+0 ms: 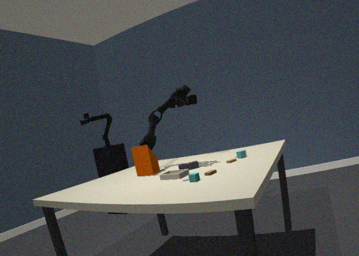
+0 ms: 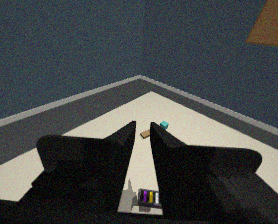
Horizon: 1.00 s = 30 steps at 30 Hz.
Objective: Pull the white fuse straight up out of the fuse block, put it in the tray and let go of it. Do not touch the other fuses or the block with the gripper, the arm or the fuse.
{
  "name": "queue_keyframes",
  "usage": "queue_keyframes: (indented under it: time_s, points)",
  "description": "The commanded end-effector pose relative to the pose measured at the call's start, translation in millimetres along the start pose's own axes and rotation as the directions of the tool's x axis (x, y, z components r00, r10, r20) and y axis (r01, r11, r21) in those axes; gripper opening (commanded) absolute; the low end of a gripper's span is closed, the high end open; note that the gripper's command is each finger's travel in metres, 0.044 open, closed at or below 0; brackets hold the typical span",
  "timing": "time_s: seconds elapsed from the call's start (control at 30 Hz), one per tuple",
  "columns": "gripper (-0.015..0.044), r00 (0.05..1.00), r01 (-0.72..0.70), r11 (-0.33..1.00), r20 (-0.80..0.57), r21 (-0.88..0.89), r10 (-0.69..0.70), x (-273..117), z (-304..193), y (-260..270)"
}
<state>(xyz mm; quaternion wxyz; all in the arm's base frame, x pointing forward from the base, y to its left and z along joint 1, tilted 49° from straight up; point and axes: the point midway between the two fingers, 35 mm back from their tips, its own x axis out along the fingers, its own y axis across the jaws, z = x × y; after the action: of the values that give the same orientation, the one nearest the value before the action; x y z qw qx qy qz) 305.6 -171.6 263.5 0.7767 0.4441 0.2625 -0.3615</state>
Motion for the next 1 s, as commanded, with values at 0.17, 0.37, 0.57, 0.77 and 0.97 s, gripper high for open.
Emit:
queue_keyframes:
  time_s: [0.17,0.37,0.57,0.77,0.97]
  points:
    - [0.0074,0.860,0.011,0.996,-0.507,-0.087,-0.054,97.8,-109.8,-21.5]
    - [0.0074,0.632,0.006,0.997,-0.773,-0.070,-0.059,129.8,-189.3,-45.8]
    - [0.0074,0.325,0.048,0.999,-0.946,0.011,-0.005,137.8,-268.0,-76.1]
    - [0.0074,0.292,0.056,0.998,-0.956,0.023,0.005,146.1,-273.0,-74.0]
    - [0.0074,0.292,0.056,0.998,-0.956,0.023,0.005,146.2,-273.4,-74.0]
